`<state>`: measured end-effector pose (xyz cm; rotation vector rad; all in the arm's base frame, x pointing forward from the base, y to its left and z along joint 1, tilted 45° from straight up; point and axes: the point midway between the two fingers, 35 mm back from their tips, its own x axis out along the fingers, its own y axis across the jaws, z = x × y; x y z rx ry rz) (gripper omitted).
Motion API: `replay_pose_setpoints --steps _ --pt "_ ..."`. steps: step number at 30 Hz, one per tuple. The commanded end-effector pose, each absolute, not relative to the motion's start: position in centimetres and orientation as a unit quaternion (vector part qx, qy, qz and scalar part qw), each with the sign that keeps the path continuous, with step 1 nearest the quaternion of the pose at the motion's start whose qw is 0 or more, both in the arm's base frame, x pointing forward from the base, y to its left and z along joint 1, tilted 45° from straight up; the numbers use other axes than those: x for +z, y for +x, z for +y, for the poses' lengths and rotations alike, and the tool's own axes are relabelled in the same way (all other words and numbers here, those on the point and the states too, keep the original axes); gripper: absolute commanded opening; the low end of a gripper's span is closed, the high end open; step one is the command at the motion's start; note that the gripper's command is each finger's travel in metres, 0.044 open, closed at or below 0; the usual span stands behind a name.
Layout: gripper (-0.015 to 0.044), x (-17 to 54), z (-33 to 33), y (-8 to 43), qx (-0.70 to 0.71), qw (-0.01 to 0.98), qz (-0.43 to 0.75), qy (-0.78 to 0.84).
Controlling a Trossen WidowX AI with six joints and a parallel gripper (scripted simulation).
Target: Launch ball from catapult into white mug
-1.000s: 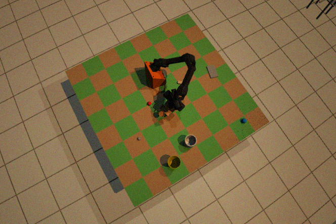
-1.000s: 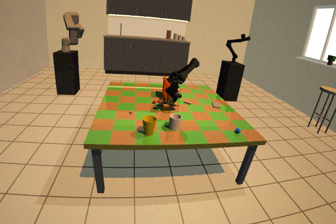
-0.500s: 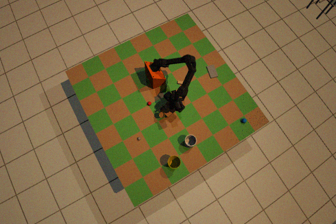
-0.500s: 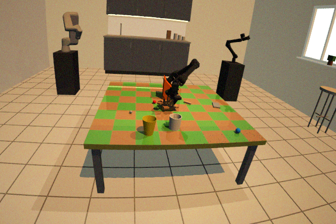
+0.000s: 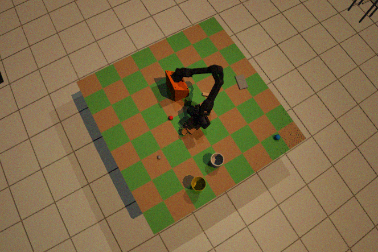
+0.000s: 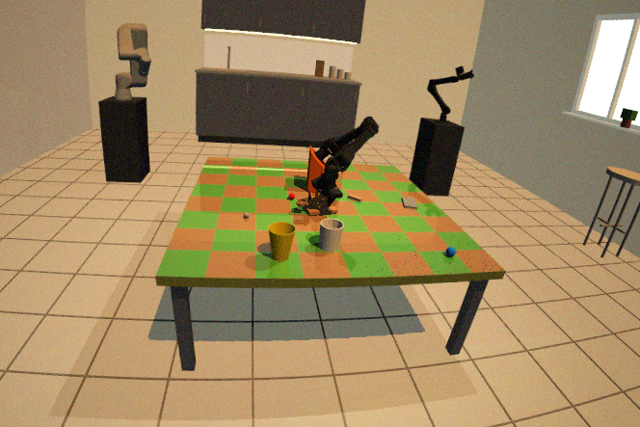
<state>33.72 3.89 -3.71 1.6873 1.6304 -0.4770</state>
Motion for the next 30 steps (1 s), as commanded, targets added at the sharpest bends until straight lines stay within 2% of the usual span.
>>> replay_pose_setpoints --steps 1,7,20,24,30 --pt "0.0 -4.0 4.1 33.9 -0.187 0.365 0.63 0.66" --pt "0.0 -3.8 4.0 33.7 -0.185 0.365 0.634 0.656" --pt "0.0341 -3.8 4.0 33.7 -0.185 0.365 0.634 0.656" --pt "0.044 -1.1 1.0 33.5 -0.189 0.366 0.633 0.655" --pt "0.044 3.2 -2.9 32.3 -0.188 0.364 0.634 0.656"
